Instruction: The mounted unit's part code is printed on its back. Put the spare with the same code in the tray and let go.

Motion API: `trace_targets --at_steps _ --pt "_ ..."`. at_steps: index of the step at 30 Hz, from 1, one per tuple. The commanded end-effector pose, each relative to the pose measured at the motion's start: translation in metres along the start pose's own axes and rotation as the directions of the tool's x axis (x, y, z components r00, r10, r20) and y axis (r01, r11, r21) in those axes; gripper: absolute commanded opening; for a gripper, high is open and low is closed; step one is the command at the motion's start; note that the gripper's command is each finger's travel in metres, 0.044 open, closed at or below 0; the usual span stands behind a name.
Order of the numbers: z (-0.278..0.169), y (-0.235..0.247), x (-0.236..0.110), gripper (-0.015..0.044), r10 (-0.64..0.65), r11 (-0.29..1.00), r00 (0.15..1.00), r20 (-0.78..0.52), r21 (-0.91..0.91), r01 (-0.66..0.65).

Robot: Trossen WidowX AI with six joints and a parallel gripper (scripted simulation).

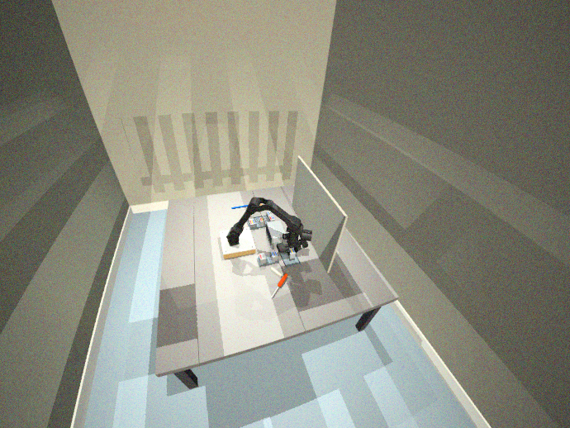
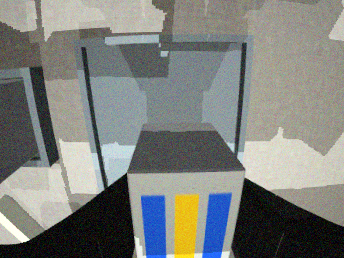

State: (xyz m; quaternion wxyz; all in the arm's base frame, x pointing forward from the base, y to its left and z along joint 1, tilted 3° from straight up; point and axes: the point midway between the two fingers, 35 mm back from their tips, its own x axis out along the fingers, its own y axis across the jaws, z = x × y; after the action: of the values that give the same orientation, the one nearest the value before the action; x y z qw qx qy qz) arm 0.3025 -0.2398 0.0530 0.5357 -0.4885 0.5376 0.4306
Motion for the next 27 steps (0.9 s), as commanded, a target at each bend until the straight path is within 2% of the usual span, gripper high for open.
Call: trace_targets --at_steps 1,19,27 --pt "0.001 0.001 0.005 0.0 0.002 1.0 1.0 0.005 -0.006 -0.002" --pt "0.003 0.004 0.018 0.0 0.002 1.0 1.0 0.005 -0.006 -0.002" --pt "0.002 0.003 0.014 0.021 0.0 1.0 1.0 0.0 0.0 0.0"
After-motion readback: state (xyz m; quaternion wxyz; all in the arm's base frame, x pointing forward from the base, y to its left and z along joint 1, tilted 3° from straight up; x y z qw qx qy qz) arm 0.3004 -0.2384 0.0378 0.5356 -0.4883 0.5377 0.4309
